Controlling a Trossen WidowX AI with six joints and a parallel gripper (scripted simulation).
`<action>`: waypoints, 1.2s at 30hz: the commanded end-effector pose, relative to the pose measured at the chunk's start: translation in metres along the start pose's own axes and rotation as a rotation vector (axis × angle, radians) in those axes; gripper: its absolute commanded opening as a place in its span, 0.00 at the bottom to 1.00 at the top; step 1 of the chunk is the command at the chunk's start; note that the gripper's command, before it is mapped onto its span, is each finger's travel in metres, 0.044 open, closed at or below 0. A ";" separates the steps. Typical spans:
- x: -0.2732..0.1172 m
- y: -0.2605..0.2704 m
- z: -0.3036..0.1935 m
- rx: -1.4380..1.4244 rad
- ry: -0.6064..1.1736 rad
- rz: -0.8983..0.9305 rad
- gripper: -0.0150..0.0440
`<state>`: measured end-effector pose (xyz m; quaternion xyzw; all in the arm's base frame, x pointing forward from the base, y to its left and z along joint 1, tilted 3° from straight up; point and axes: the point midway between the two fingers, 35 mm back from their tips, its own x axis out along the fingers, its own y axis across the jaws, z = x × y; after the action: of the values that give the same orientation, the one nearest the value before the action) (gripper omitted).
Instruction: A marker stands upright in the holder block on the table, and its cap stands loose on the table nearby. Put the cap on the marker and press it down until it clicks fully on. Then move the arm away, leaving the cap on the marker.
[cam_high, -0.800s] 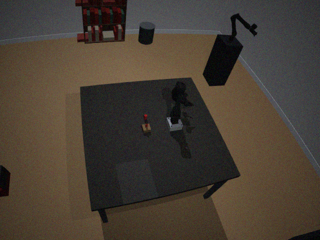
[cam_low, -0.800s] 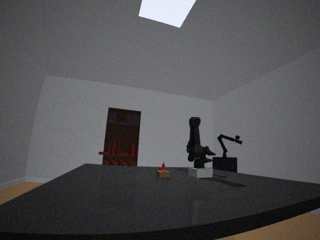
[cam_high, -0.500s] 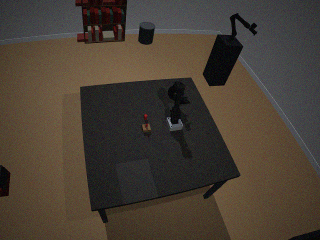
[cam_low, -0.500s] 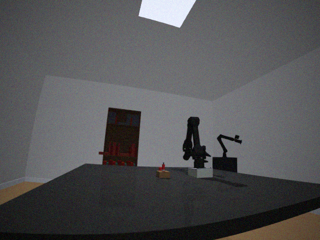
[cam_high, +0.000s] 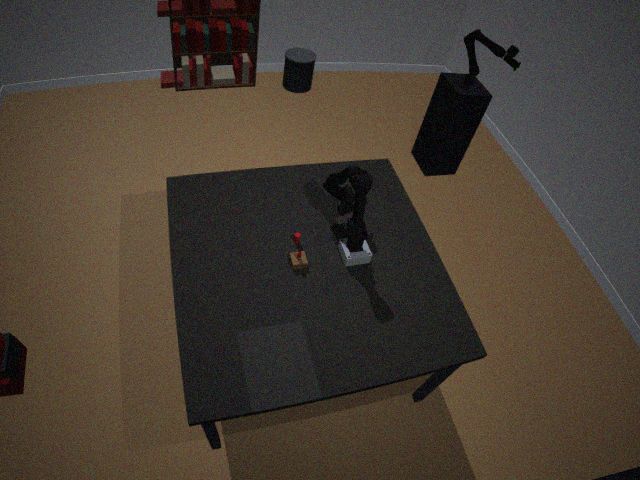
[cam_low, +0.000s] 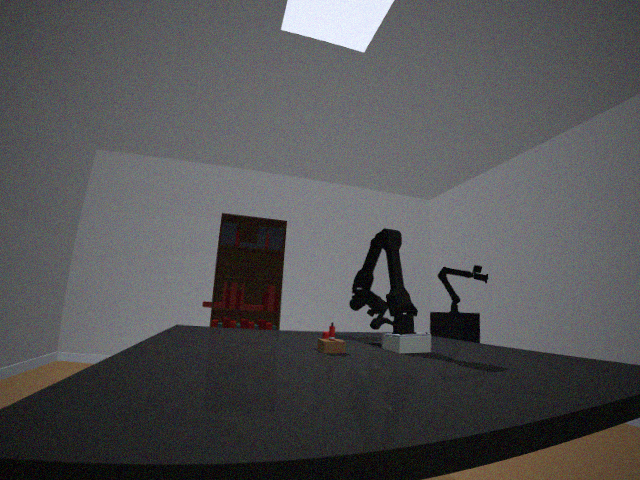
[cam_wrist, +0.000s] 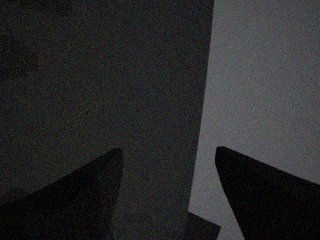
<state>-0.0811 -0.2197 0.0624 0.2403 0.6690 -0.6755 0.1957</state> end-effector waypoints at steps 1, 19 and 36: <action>-0.061 0.042 0.015 -0.587 -0.198 0.164 0.67; -0.177 0.110 -0.014 -1.593 -0.689 0.247 0.67; -0.277 0.149 -0.102 -2.572 -1.347 -0.011 0.67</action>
<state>0.1894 -0.1820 0.0862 -0.2986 0.7257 0.2234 0.5782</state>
